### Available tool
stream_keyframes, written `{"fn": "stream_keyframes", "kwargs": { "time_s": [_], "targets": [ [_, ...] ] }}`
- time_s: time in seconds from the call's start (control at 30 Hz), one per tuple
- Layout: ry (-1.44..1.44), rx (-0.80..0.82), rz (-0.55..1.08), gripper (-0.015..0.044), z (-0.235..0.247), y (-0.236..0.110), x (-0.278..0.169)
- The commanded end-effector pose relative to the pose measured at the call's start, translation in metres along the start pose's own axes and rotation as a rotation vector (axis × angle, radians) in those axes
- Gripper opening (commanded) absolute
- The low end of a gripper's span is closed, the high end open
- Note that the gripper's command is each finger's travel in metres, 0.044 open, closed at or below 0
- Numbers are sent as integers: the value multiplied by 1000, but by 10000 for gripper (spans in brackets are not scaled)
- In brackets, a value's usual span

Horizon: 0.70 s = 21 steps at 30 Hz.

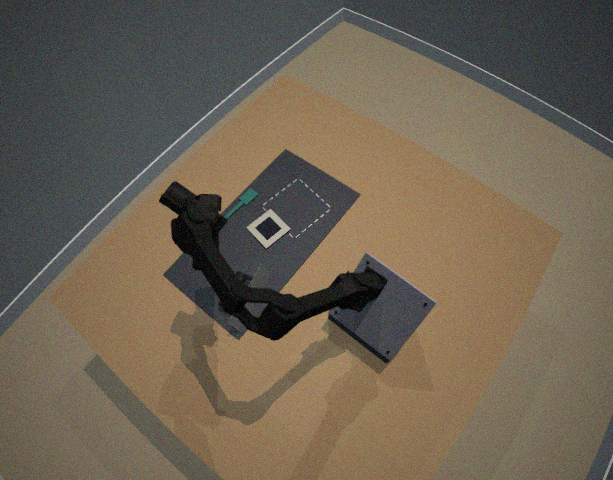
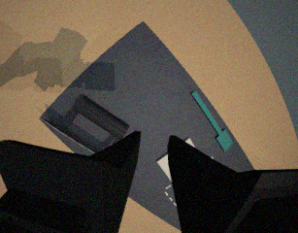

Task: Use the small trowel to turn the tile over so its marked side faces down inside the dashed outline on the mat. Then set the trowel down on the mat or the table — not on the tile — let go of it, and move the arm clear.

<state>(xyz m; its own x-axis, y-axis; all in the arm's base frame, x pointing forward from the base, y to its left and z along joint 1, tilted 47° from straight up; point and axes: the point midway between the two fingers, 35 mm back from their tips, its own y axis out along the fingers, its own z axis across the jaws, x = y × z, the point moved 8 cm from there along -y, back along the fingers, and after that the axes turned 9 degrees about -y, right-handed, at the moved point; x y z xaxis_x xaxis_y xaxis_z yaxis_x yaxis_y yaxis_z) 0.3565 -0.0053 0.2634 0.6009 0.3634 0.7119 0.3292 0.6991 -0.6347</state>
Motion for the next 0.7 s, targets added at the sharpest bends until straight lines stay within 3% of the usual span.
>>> {"fn": "stream_keyframes", "kwargs": {
  "time_s": [0.0,0.67],
  "targets": [
    [-121,27,25,100,8,19,6],
    [-789,210,62,100,84,112,36]
  ]
}}
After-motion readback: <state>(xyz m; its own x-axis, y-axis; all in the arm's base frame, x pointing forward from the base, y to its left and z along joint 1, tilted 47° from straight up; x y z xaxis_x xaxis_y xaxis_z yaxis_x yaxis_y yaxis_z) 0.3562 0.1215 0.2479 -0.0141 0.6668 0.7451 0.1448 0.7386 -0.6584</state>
